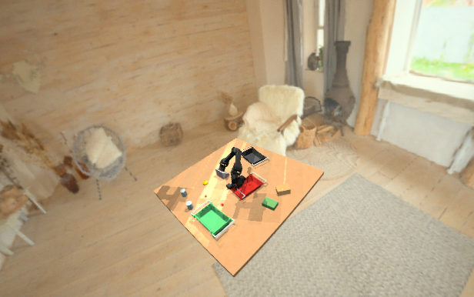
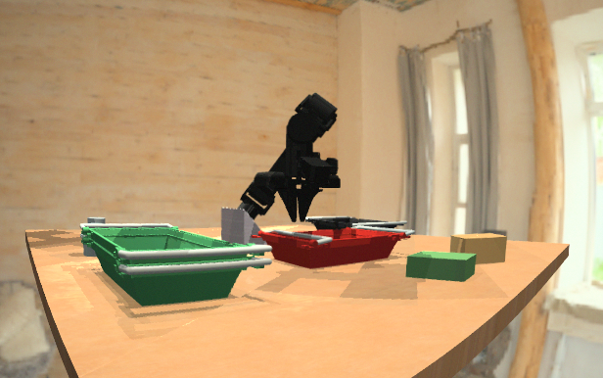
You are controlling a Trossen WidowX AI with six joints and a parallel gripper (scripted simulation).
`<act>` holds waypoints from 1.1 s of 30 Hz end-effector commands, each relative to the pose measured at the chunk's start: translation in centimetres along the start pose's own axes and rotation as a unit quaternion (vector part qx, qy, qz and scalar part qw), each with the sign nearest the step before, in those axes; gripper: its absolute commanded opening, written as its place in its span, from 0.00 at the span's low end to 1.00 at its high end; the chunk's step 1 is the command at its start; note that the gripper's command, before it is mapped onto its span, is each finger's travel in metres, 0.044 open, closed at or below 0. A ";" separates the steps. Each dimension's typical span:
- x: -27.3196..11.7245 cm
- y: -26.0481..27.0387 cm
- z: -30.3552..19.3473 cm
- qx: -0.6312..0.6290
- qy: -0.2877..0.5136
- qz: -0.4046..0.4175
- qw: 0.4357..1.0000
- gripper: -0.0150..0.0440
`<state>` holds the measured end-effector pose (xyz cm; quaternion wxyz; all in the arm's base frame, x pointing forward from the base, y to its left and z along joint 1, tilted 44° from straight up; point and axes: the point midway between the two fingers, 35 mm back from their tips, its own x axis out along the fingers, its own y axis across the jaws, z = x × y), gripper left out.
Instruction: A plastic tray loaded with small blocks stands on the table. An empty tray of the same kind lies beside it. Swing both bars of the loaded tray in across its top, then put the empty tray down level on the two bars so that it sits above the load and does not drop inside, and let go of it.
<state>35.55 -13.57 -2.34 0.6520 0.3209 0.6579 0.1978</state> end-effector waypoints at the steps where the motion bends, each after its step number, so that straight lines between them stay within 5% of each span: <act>1: -0.2 0.0 0.0 0.002 0.000 0.000 1.000 0.40; 10: -8.4 0.0 -0.3 0.029 -0.022 -0.007 0.999 0.40; 11: -5.2 0.4 0.1 0.021 -0.010 -0.002 1.000 0.40; 27: -0.9 26.4 0.2 0.000 0.001 0.003 1.000 0.40; 33: -0.7 27.5 -0.2 -0.001 0.002 0.006 1.000 0.40</act>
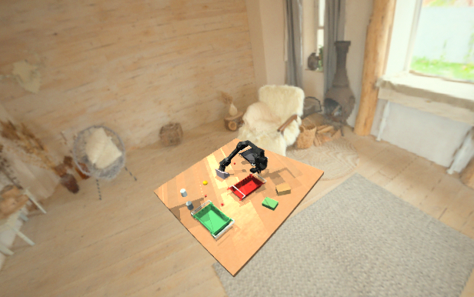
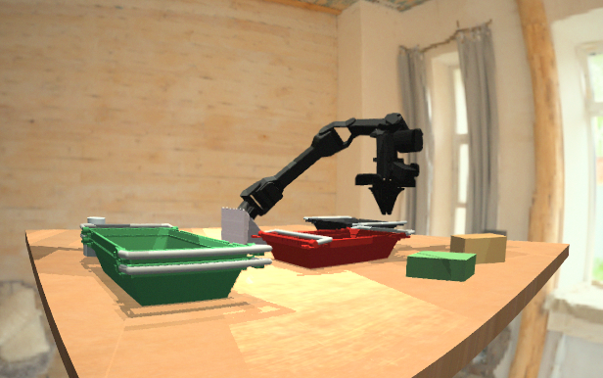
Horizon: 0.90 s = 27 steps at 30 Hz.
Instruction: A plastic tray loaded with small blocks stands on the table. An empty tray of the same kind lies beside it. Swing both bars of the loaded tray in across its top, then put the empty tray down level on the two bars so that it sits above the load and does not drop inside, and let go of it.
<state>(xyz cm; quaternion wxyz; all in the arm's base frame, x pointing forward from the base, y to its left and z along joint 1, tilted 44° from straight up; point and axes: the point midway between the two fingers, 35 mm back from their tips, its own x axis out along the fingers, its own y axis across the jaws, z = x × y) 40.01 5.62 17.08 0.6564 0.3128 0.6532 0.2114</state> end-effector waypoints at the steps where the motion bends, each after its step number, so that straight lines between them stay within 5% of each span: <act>1: 0.2 -0.1 -0.2 0.015 0.002 0.002 1.000 0.40; 27: 6.0 -0.1 -0.2 0.015 0.002 0.003 1.000 0.40</act>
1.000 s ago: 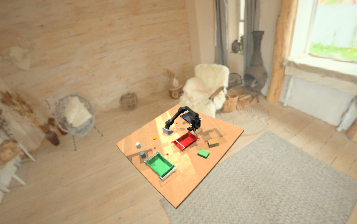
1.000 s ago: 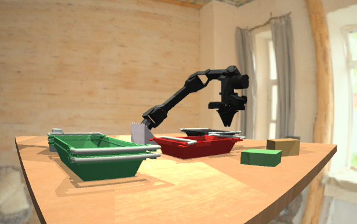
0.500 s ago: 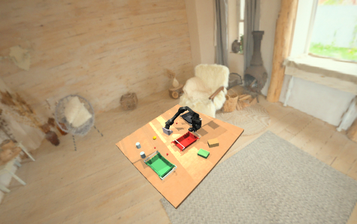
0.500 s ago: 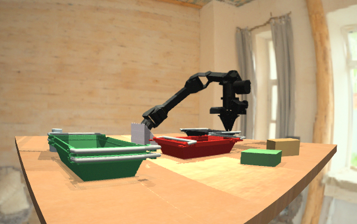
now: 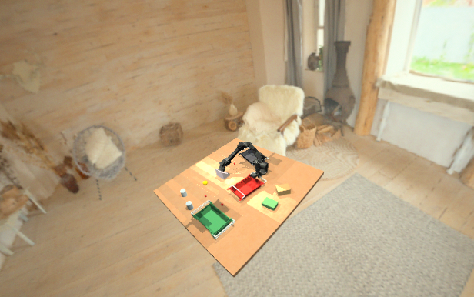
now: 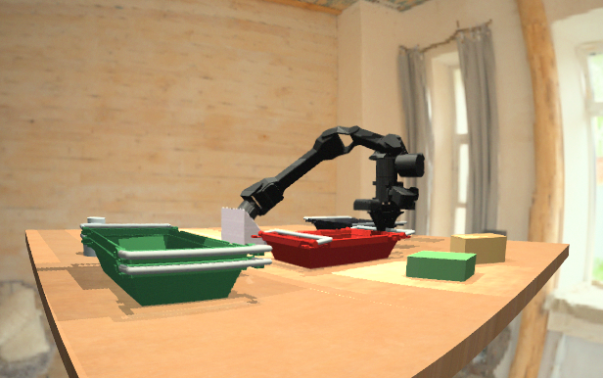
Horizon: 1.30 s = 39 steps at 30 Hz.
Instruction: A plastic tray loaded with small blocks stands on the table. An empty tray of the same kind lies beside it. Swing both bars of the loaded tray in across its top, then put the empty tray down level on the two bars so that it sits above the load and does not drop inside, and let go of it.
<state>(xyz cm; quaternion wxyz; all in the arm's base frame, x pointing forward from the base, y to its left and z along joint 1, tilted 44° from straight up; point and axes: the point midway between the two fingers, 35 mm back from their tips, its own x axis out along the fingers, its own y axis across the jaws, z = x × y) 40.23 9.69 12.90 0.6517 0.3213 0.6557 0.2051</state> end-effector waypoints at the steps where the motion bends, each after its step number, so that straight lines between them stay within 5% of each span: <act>1: -0.1 -0.3 -0.1 0.003 0.001 0.001 1.000 0.40; 15: -3.1 -3.5 -0.1 0.004 0.001 0.000 1.000 0.40; 31: -1.1 -7.7 -0.2 0.004 0.002 -0.001 1.000 0.40; 39: -4.3 -7.3 0.1 0.004 0.001 -0.002 1.000 0.40</act>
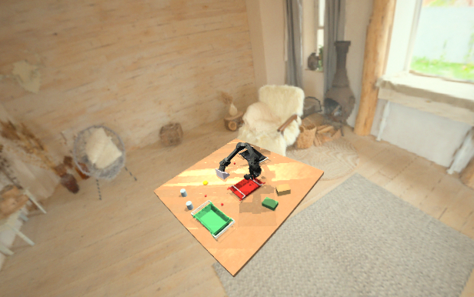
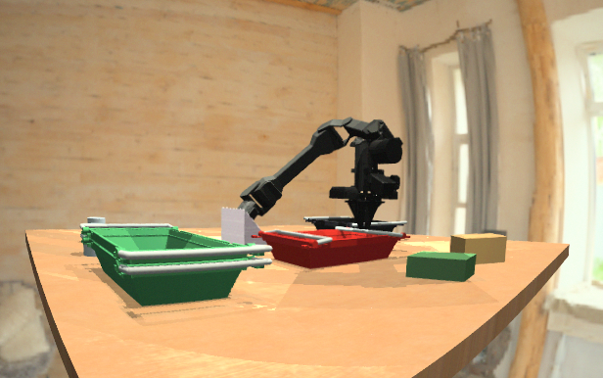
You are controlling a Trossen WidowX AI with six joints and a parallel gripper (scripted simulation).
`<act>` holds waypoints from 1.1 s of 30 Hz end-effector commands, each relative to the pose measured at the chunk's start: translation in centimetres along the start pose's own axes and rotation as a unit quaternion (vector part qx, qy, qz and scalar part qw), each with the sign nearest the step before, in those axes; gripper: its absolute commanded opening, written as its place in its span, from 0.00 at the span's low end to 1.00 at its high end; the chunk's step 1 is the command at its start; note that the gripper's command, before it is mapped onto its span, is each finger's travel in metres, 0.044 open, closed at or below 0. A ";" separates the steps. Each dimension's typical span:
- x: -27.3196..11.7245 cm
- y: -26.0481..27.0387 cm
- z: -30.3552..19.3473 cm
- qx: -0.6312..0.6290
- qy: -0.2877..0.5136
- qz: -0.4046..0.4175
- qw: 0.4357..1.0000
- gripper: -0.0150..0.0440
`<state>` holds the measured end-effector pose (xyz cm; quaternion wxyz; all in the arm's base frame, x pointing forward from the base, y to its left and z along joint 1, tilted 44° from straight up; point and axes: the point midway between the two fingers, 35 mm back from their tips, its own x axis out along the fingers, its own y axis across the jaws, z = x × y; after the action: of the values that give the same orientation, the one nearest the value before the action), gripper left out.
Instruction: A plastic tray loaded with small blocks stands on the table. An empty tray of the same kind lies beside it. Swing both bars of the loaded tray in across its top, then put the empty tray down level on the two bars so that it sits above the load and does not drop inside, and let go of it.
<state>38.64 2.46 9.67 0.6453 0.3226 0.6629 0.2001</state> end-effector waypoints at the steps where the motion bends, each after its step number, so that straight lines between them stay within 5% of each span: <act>1: -2.2 0.3 0.3 -0.004 -0.006 0.002 1.000 0.40; 26: -2.3 0.2 0.2 -0.001 -0.006 0.002 1.000 0.40; 29: -2.3 0.2 0.2 -0.001 -0.006 0.002 1.000 0.27; 33: -2.3 0.2 0.2 -0.001 -0.006 0.002 1.000 0.25</act>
<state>38.84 1.01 11.55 0.6500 0.3234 0.6576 0.2013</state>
